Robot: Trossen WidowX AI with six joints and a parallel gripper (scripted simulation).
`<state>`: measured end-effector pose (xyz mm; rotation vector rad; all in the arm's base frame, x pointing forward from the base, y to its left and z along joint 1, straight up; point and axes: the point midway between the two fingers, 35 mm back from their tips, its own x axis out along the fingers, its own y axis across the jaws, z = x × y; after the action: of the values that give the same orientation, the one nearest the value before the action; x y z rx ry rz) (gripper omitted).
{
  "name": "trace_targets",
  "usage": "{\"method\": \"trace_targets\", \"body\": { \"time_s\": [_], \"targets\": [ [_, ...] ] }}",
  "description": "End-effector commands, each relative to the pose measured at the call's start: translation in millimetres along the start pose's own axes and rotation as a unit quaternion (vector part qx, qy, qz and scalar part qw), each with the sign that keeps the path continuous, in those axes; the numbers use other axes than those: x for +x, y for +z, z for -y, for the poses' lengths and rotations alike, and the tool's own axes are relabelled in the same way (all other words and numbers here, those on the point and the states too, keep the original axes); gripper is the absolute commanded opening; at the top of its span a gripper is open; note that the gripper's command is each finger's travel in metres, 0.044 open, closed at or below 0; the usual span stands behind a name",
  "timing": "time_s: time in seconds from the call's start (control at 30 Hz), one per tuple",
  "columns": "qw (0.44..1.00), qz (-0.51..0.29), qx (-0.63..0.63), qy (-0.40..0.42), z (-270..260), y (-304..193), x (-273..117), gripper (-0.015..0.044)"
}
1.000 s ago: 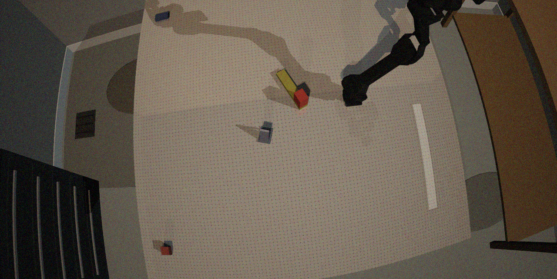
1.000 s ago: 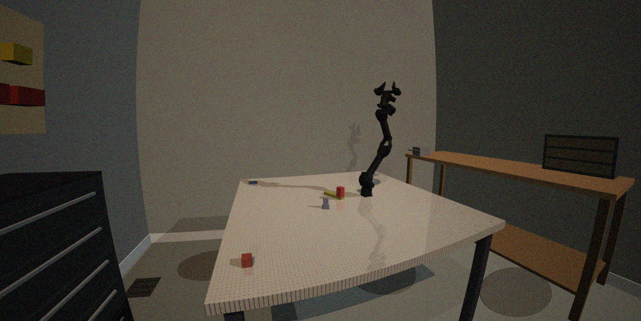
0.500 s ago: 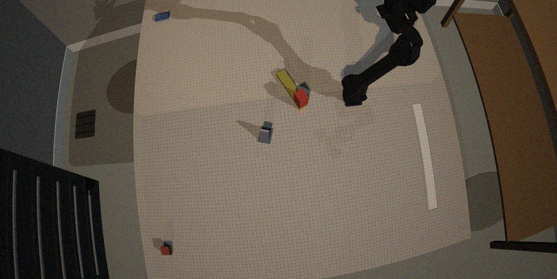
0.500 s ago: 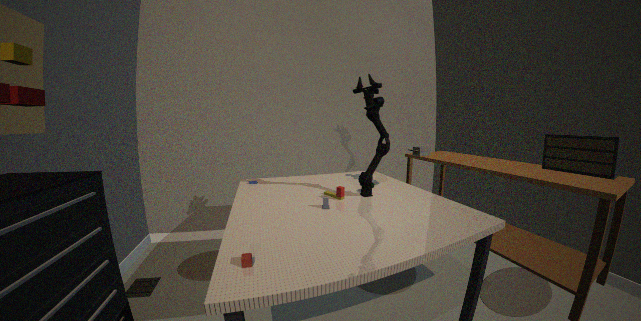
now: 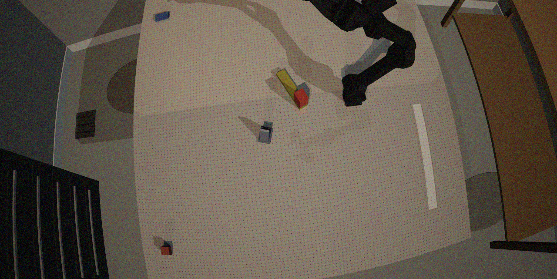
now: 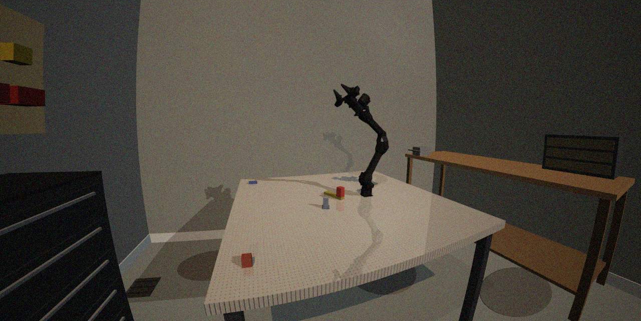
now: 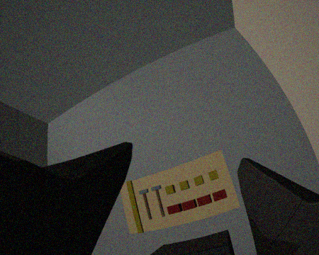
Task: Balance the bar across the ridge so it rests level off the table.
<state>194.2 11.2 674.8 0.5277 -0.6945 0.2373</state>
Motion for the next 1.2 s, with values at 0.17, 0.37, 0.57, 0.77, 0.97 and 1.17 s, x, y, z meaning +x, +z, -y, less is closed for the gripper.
{"method": "trace_targets", "body": {
  "time_s": [0.17,0.37,0.57,0.77,0.97,1.17],
  "targets": [
    [0.982,-0.15,0.017,-0.115,70,-96,4,0.0315],
    [0.946,-0.247,0.032,-0.205,120,-156,-14,0.0315],
    [0.893,-0.335,0.049,-0.298,167,-208,-47,0.0315],
    [0.821,-0.411,0.067,-0.389,206,-249,-94,0.0315],
    [0.733,-0.475,0.086,-0.478,236,-279,-149,0.0315],
    [0.63,-0.527,0.105,-0.561,253,-296,-208,0.0315]
  ]
}}
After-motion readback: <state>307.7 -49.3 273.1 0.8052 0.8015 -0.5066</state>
